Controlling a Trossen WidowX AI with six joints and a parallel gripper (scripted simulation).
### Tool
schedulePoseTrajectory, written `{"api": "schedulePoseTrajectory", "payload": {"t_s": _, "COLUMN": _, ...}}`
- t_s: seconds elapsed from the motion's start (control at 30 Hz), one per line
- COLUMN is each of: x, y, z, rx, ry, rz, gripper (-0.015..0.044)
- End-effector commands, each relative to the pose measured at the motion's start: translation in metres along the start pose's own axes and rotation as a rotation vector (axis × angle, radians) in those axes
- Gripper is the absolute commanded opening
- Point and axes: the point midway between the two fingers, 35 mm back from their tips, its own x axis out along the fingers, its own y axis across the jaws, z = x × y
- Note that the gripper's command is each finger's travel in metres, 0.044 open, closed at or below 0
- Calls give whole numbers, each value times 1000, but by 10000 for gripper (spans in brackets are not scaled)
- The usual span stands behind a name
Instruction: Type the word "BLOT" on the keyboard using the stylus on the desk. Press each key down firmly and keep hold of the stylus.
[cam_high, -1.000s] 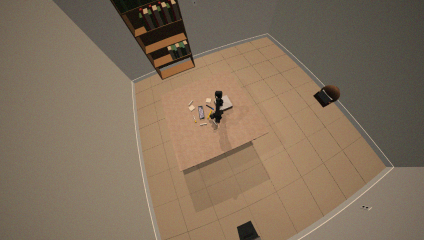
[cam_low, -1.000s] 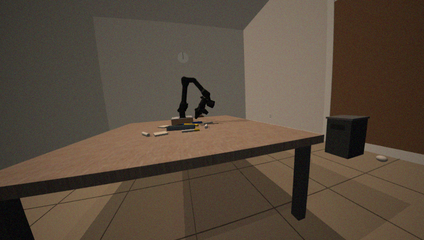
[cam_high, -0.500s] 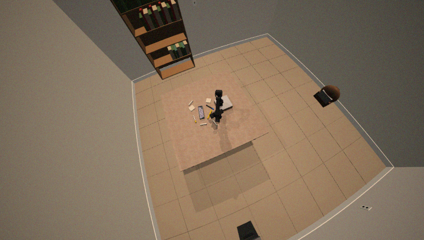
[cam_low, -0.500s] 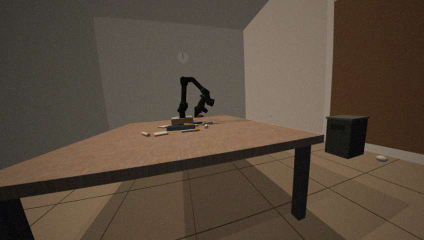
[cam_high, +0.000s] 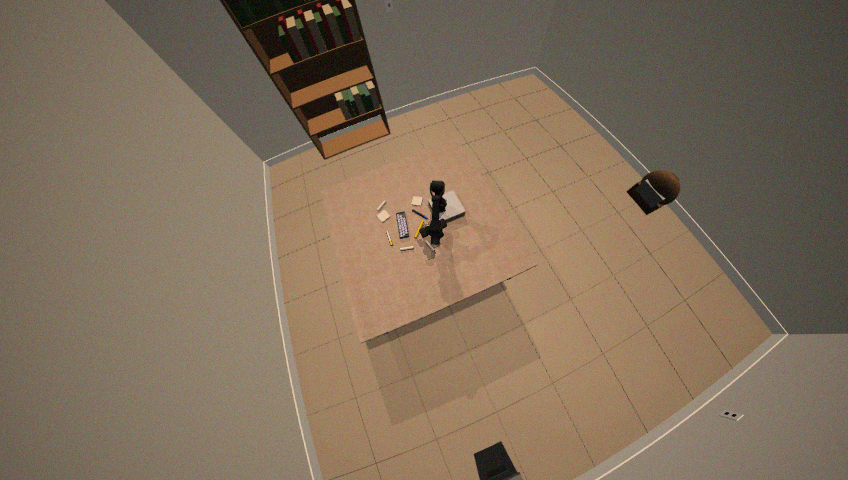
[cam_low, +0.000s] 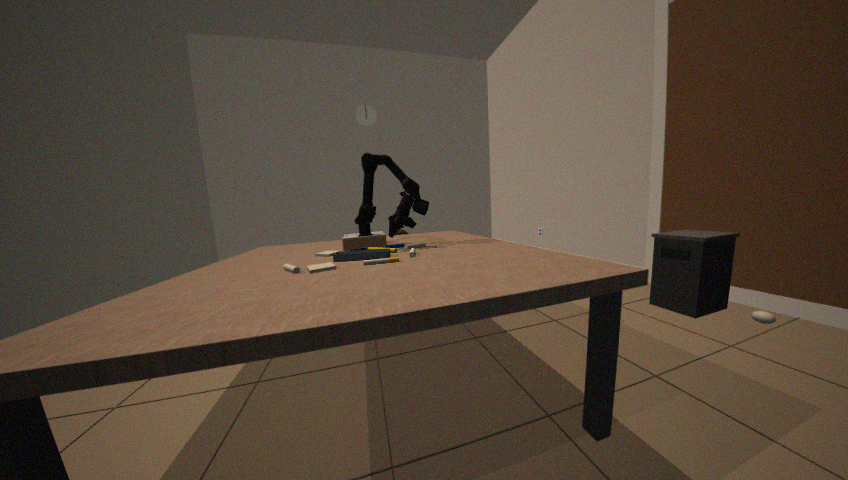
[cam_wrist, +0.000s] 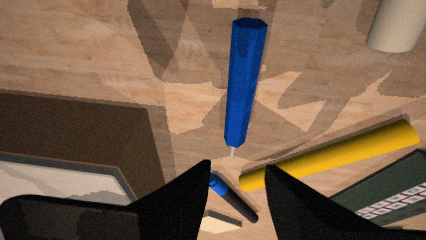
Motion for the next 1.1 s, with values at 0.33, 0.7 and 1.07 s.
{"api": "schedulePoseTrajectory", "payload": {"t_s": 0.33, "x": 10, "y": 0, "z": 5, "rx": 0, "ry": 0, "rz": 2, "gripper": 150}}
{"api": "schedulePoseTrajectory", "payload": {"t_s": 0.7, "x": 17, "y": 0, "z": 9, "rx": 0, "ry": 0, "rz": 2, "gripper": 150}}
{"api": "schedulePoseTrajectory", "payload": {"t_s": 1.07, "x": 25, "y": 0, "z": 13, "rx": 0, "ry": 0, "rz": 2, "gripper": 150}}
